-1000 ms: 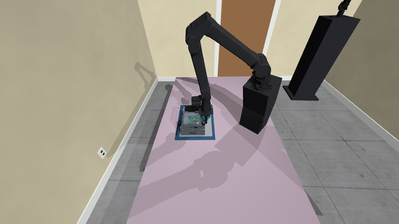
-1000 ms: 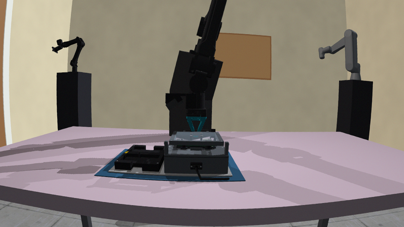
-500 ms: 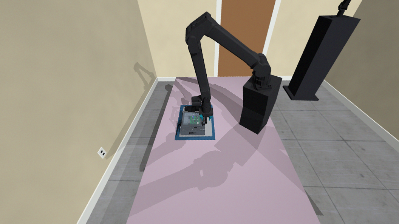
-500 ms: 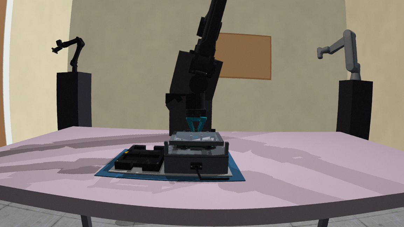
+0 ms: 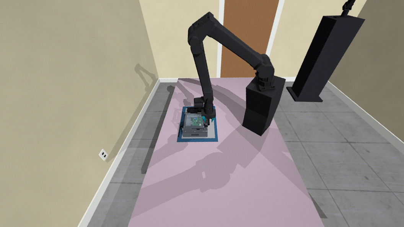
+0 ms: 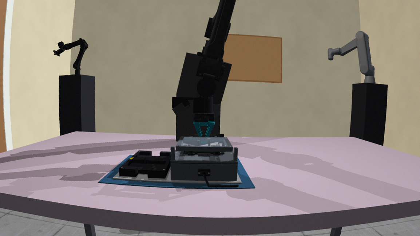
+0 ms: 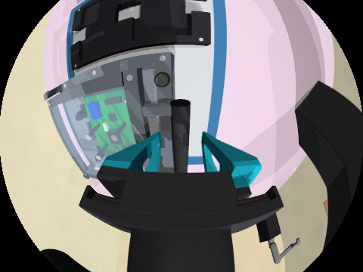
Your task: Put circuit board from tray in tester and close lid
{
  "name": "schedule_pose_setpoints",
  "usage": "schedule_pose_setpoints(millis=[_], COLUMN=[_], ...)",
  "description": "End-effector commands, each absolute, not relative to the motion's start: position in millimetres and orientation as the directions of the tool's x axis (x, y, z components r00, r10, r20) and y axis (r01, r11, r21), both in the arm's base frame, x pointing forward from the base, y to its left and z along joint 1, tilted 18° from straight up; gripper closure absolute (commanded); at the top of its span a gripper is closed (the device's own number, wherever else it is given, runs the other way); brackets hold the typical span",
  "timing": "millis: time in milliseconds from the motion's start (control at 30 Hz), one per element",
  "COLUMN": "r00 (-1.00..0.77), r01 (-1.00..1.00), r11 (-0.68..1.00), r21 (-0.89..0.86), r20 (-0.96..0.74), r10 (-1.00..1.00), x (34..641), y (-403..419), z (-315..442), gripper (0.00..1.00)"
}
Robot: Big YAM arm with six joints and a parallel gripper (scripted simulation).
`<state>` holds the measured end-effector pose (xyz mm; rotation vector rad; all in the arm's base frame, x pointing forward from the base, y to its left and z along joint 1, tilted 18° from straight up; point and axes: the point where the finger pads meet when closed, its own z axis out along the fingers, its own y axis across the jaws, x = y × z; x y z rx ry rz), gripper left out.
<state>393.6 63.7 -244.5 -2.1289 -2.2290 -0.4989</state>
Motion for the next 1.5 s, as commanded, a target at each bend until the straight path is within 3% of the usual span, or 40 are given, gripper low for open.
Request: schedule_pose_setpoints(millis=[0, 1467], r00=[-0.084, -0.07], r01=[0.976, 0.975], r11=[0.034, 0.018], r21=[0.217, 0.223], r20=[0.227, 0.228], r10=[0.97, 0.971], x=[396.2, 381.8], y=[65.6, 42.7], z=[-241.5, -176.1], gripper=[0.52, 0.52])
